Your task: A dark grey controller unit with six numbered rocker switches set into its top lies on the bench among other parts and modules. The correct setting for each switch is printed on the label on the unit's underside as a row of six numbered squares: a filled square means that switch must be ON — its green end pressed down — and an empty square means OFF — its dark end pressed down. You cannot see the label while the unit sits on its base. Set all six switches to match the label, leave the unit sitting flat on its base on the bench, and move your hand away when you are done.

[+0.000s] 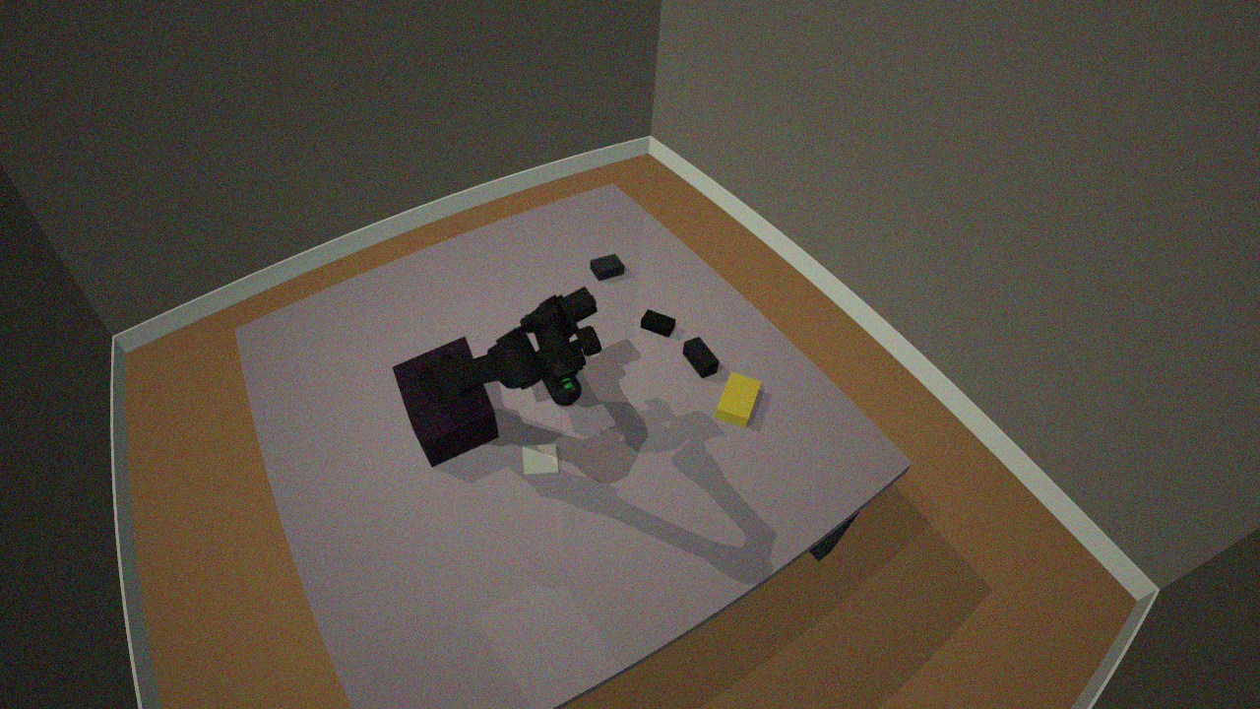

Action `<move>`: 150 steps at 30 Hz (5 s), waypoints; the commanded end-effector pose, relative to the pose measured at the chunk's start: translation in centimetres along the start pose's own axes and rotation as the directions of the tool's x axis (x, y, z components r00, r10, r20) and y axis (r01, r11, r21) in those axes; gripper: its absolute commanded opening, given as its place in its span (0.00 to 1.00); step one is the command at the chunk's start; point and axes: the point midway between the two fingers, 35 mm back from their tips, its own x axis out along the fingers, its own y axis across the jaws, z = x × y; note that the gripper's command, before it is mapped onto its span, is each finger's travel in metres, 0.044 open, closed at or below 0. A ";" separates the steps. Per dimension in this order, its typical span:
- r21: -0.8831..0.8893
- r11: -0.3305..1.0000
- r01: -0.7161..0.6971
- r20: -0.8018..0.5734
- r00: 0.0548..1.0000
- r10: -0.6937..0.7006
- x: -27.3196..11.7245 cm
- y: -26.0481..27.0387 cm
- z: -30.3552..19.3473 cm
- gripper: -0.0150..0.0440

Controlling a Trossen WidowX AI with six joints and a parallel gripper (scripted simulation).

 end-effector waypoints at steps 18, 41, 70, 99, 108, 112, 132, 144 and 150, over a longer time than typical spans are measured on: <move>-0.423 0.903 -0.074 0.032 0.995 0.097 -0.5 -4.8 1.7 0.25; -0.913 -0.402 0.076 0.032 0.993 0.116 -0.7 -4.7 1.9 0.25; 0.108 -0.988 0.108 0.038 0.993 0.113 -0.6 -5.3 2.0 0.25; -0.795 -0.606 -0.038 0.010 0.997 -0.075 0.2 0.1 -1.6 0.25; -0.991 -0.133 -0.007 0.016 0.984 -0.177 0.7 2.2 -3.5 0.25; -0.995 0.088 0.042 0.021 0.975 -0.222 0.9 3.0 -4.4 0.25; -0.386 0.820 0.422 0.090 0.902 -0.422 1.8 5.4 -8.1 0.25; -0.140 0.871 0.471 0.114 0.881 -0.459 1.9 5.7 -8.7 0.25; -0.140 0.871 0.471 0.114 0.881 -0.459 1.9 5.7 -8.7 0.25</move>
